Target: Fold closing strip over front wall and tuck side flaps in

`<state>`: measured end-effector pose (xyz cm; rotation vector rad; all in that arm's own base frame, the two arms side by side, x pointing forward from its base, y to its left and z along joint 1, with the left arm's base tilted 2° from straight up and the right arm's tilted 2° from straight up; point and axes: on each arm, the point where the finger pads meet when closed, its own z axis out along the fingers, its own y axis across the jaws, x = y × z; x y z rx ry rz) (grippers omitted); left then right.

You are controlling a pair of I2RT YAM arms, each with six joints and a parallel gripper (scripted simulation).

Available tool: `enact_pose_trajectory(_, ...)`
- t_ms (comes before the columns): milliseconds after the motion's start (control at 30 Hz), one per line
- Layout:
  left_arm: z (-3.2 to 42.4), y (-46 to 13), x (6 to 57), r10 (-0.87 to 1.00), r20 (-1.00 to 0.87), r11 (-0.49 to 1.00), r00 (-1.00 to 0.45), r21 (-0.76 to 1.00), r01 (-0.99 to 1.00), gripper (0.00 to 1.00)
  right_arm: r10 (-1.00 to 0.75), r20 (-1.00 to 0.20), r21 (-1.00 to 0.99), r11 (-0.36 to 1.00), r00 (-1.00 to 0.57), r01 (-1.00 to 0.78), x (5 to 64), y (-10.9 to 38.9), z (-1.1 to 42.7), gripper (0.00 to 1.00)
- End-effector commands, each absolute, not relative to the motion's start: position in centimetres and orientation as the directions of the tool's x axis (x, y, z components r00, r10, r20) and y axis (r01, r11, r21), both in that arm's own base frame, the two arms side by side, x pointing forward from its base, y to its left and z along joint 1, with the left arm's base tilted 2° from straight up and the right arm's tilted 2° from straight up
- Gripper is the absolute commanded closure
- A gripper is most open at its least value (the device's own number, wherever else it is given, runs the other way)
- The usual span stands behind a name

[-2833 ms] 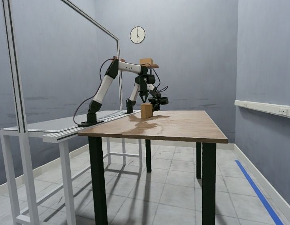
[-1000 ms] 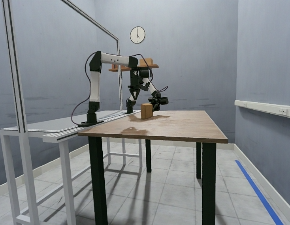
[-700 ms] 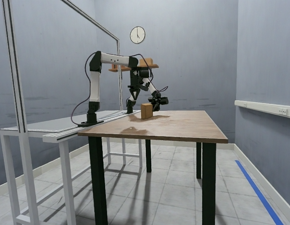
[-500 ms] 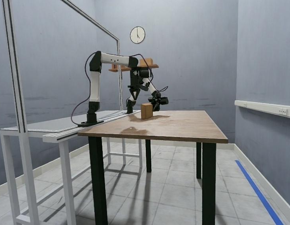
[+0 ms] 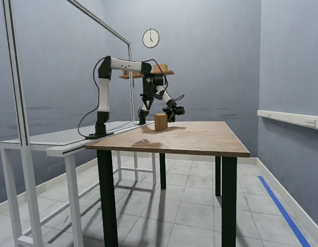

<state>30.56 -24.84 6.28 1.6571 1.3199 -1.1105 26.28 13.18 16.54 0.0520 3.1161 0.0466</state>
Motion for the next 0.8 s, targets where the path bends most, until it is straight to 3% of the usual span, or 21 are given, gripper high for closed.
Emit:
enact_pose_trajectory(0, 8.0, -25.2, 30.5, 0.323, -0.936, -0.213, 0.143, 0.076, 0.974, 0.25, 0.028, -0.038, 0.038, 0.999, -0.999, 0.027, 26.3, 13.2, 16.9, 0.99)
enact_pose_trajectory(267, 8.0, -25.2, 30.5, 0.323, -0.936, -0.213, 0.143, 0.076, 0.974, 0.20, 0.028, -0.038, 0.038, 0.999, -0.999, 0.027, 26.3, 13.2, 16.9, 0.99)
enact_pose_trajectory(767, 7.1, -23.6, 31.3, 0.332, -0.937, -0.202, 0.108, 0.041, 0.979, 0.20, 0.028, -0.038, 0.038, 0.999, -0.999, 0.027, 26.3, 13.2, 16.9, 0.99)
